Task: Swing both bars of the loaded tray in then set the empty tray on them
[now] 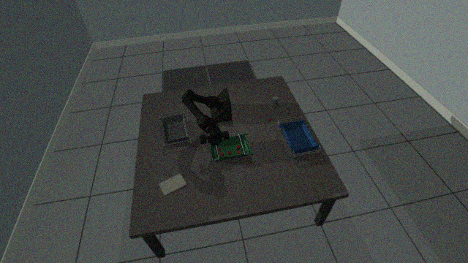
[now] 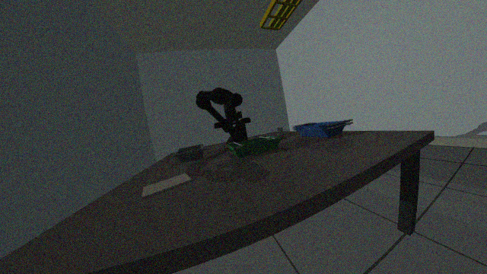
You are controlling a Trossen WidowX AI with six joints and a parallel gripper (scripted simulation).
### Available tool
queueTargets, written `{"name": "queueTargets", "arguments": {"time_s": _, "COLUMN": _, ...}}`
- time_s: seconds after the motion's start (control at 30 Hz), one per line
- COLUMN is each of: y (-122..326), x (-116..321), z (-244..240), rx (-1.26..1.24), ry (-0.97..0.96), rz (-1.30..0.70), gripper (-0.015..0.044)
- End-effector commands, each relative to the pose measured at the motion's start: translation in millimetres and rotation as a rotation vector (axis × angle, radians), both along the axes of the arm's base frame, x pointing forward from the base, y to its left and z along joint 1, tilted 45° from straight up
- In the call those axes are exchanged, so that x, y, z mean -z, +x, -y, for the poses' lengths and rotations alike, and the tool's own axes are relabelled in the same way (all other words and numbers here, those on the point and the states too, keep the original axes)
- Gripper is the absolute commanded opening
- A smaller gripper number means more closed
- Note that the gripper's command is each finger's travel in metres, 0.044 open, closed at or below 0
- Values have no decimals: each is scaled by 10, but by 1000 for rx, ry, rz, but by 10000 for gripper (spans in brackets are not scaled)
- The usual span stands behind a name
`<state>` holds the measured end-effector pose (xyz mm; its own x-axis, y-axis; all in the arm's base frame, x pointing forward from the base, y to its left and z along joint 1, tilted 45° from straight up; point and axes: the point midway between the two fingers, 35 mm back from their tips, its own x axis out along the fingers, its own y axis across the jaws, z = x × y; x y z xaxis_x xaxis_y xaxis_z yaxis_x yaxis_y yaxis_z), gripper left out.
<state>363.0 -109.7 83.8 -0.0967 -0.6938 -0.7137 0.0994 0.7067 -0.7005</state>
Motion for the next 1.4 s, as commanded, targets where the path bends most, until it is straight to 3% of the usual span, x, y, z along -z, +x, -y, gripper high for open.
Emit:
{"name": "queueTargets", "arguments": {"time_s": 0.0, "y": 0, "x": 6, "z": 1, "rx": -3, "ry": 0, "rz": -3, "gripper": 83}}
{"name": "queueTargets", "arguments": {"time_s": 1.2, "y": -1, "x": 1, "z": 0, "rx": 0, "ry": 0, "rz": 0, "gripper": 83}}
{"name": "queueTargets", "arguments": {"time_s": 1.3, "y": -1, "x": 1, "z": 0, "rx": 0, "ry": 0, "rz": 0, "gripper": 4}}
{"name": "queueTargets", "arguments": {"time_s": 1.37, "y": -1, "x": 1, "z": 0, "rx": 0, "ry": 0, "rz": 0, "gripper": 0}}
